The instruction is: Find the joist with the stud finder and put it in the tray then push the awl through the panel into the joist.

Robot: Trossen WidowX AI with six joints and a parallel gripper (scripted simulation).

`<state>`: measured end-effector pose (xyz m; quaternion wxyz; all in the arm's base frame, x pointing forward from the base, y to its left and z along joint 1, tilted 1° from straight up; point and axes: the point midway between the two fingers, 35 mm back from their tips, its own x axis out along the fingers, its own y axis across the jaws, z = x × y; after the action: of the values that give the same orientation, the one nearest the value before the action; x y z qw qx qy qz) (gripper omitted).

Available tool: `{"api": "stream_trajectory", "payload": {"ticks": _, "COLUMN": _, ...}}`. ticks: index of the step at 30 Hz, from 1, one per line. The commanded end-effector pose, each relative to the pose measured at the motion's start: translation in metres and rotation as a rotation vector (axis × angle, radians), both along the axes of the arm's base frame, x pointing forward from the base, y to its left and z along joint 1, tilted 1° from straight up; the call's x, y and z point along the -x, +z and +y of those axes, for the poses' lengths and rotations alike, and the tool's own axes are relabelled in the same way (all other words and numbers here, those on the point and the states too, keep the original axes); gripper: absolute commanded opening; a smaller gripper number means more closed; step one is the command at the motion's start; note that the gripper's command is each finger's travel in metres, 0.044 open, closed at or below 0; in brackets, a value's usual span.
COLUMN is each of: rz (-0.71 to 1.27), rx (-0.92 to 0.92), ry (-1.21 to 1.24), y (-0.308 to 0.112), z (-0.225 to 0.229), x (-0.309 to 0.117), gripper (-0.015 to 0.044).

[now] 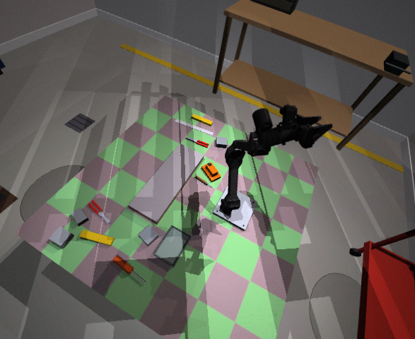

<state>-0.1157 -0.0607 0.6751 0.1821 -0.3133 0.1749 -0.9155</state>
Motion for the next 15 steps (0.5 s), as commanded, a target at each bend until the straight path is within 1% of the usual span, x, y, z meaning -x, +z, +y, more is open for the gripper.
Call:
{"api": "stream_trajectory", "payload": {"ticks": 1, "rz": -0.016, "rx": 0.095, "ry": -0.201, "y": -0.006, "z": 0.055, "x": 0.024, "gripper": 0.0440}}
{"api": "stream_trajectory", "payload": {"ticks": 4, "rz": -0.021, "rx": 0.158, "ry": -0.346, "y": -0.012, "z": 0.095, "x": 0.031, "gripper": 0.0440}}
{"api": "stream_trajectory", "payload": {"ticks": 8, "rz": -0.024, "rx": 0.244, "ry": -0.540, "y": -0.024, "z": 0.149, "x": 0.029, "gripper": 0.0440}}
{"api": "stream_trajectory", "payload": {"ticks": 11, "rz": -0.025, "rx": 0.313, "ry": -0.684, "y": -0.035, "z": 0.190, "x": 0.019, "gripper": 0.0440}}
{"api": "stream_trajectory", "payload": {"ticks": 15, "rz": -0.019, "rx": 0.406, "ry": -0.878, "y": -0.053, "z": 0.240, "x": -0.005, "gripper": 0.0440}}
